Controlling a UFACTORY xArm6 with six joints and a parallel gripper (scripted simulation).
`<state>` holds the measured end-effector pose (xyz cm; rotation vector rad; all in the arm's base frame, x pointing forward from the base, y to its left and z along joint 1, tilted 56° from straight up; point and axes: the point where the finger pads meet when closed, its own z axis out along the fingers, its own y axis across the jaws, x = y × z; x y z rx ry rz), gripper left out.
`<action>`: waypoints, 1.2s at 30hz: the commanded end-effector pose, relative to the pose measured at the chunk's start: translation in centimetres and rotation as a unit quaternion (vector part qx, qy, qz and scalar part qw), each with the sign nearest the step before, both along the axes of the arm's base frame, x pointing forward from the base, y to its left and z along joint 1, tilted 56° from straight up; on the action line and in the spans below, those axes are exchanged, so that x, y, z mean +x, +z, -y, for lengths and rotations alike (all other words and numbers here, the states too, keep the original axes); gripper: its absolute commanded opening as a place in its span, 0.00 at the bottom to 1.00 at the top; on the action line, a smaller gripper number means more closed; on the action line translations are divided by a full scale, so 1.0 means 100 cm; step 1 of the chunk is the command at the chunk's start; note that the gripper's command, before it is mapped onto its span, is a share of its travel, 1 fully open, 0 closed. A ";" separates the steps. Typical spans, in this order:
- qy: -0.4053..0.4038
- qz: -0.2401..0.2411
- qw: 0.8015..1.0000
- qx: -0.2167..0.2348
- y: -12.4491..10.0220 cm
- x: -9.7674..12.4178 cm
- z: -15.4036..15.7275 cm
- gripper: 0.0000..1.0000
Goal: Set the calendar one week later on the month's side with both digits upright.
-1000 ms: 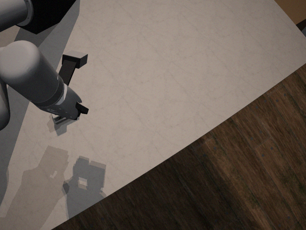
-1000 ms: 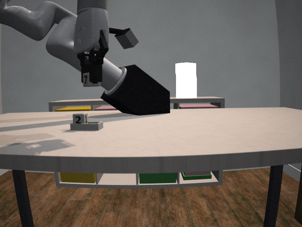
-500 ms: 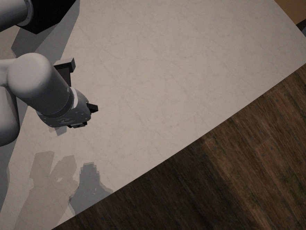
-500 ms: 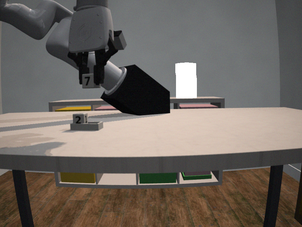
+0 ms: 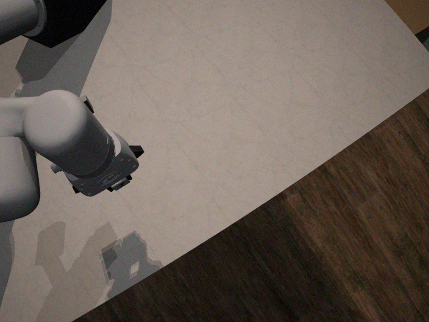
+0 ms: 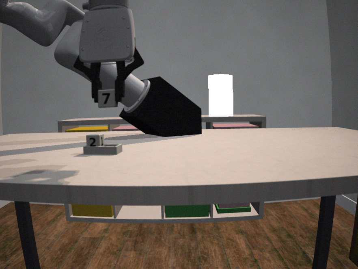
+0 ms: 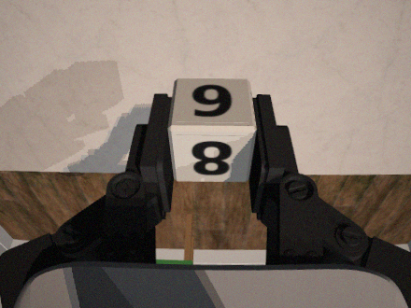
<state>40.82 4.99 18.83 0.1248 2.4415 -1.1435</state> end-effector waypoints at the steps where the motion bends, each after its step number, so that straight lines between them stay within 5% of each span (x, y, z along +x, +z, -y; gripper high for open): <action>1: 0.003 -0.004 1.000 -0.001 0.001 0.001 -0.001 0.29; 18: 0.003 -0.004 1.000 -0.001 -0.002 0.003 0.003 0.29; 36: 0.003 -0.004 1.000 -0.001 -0.039 0.027 0.053 0.29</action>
